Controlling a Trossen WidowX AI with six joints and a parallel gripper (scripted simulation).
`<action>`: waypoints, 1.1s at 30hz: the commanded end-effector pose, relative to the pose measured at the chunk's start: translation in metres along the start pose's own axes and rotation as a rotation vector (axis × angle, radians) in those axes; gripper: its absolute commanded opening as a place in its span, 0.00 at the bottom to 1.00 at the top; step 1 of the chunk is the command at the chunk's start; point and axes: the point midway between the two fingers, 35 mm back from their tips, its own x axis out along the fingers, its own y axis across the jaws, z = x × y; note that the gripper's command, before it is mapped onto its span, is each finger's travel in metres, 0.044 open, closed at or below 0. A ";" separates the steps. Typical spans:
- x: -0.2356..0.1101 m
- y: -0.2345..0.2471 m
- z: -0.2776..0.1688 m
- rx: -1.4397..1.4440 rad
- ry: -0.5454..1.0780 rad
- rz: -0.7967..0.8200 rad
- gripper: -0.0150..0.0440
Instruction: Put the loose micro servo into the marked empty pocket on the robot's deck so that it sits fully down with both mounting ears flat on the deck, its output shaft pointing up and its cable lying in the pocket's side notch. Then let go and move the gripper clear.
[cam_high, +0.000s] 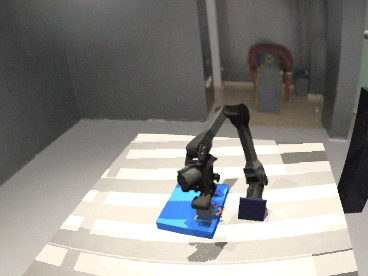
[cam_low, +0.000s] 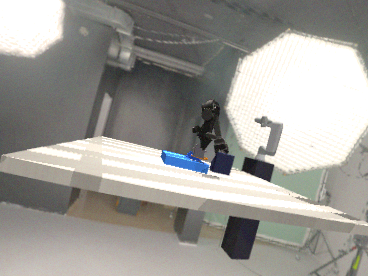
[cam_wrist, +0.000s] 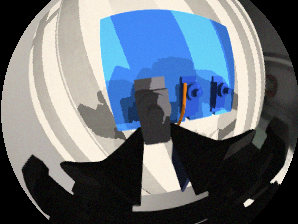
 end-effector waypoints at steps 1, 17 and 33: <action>0.006 0.000 0.000 0.004 -0.001 0.001 0.25; 0.013 0.000 0.000 0.004 -0.001 0.001 0.25; 0.024 0.000 0.000 0.004 -0.001 0.001 0.25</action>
